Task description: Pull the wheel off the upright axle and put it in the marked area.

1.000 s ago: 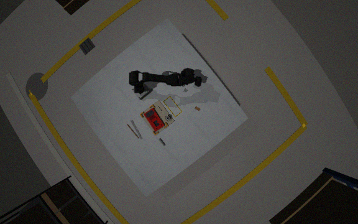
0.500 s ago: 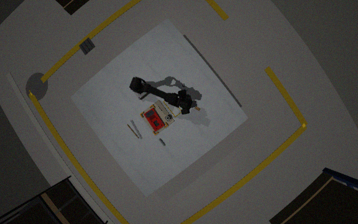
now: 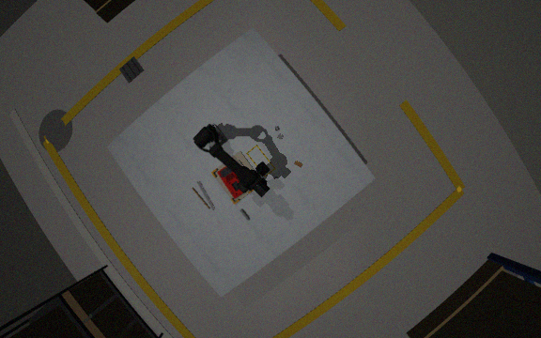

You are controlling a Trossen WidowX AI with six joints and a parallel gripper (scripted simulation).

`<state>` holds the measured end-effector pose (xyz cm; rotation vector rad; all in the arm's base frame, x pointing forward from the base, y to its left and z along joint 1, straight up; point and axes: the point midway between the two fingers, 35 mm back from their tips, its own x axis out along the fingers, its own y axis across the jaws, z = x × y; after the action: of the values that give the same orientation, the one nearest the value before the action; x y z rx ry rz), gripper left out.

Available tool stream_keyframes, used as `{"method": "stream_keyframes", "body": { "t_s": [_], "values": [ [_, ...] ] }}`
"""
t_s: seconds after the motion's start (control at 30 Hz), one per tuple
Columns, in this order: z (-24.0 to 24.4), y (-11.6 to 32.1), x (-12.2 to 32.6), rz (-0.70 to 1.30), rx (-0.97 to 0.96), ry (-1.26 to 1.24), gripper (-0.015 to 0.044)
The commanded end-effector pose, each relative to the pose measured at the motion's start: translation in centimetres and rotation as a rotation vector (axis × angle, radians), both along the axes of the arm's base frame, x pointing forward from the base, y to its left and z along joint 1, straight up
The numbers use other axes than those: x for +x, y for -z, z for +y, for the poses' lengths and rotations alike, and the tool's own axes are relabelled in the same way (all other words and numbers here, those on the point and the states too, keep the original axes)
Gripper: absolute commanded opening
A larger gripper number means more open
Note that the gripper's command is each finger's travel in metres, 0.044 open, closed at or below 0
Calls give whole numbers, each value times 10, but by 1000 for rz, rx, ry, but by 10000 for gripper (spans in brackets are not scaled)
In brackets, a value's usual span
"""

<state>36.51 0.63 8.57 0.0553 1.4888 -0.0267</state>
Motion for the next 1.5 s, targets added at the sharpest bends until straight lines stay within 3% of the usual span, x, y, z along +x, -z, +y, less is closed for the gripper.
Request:
{"method": "stream_keyframes", "body": {
  "t_s": [0.0,0.67,1.0,1.47],
  "values": [
    [-9,4,-6,49,-12,72,300],
    [-18,5,-1,48,-13,73,300],
    [-18,74,1,49,-13,72,300],
    [-18,78,-1,49,-13,72,300]
  ]
}}
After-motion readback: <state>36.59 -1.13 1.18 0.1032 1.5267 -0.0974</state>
